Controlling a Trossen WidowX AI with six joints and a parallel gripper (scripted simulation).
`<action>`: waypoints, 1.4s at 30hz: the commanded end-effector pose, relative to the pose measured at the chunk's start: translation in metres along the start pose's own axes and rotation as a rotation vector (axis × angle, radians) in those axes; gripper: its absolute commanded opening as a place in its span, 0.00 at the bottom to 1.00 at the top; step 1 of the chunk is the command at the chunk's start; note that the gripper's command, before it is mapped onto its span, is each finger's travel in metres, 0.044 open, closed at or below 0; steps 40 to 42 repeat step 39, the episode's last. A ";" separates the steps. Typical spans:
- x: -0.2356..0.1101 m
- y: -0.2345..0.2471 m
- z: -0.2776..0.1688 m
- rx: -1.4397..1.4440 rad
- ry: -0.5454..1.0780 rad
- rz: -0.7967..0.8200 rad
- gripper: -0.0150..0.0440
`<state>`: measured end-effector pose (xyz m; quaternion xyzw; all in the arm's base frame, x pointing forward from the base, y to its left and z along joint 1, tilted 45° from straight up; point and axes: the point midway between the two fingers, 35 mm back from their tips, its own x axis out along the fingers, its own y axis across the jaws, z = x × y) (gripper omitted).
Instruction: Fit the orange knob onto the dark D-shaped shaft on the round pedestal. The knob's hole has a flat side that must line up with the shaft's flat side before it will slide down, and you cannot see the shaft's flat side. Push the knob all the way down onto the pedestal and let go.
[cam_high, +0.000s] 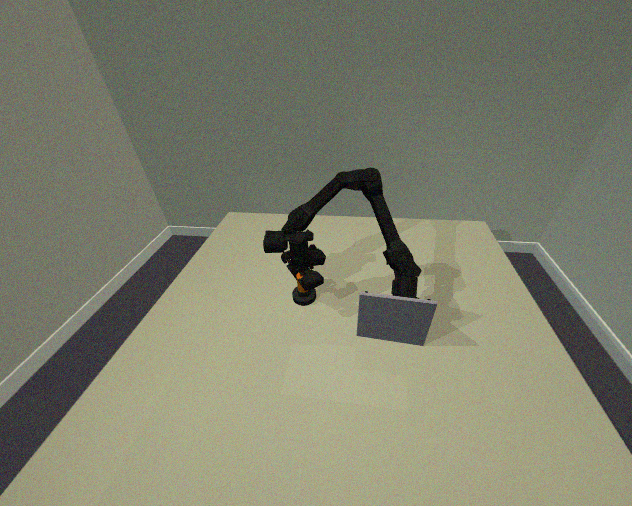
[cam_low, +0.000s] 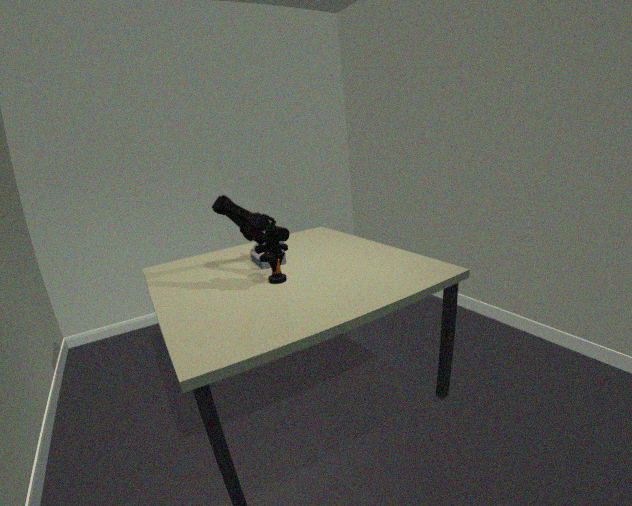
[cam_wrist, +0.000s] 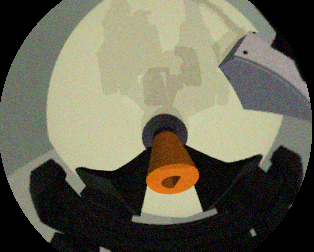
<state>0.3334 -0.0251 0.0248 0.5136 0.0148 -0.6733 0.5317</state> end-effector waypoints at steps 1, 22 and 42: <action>0.000 0.000 0.000 0.001 0.001 0.000 0.39; 0.000 0.000 0.000 0.001 0.001 0.000 1.00; -0.096 0.001 -0.004 -0.001 0.004 -0.003 1.00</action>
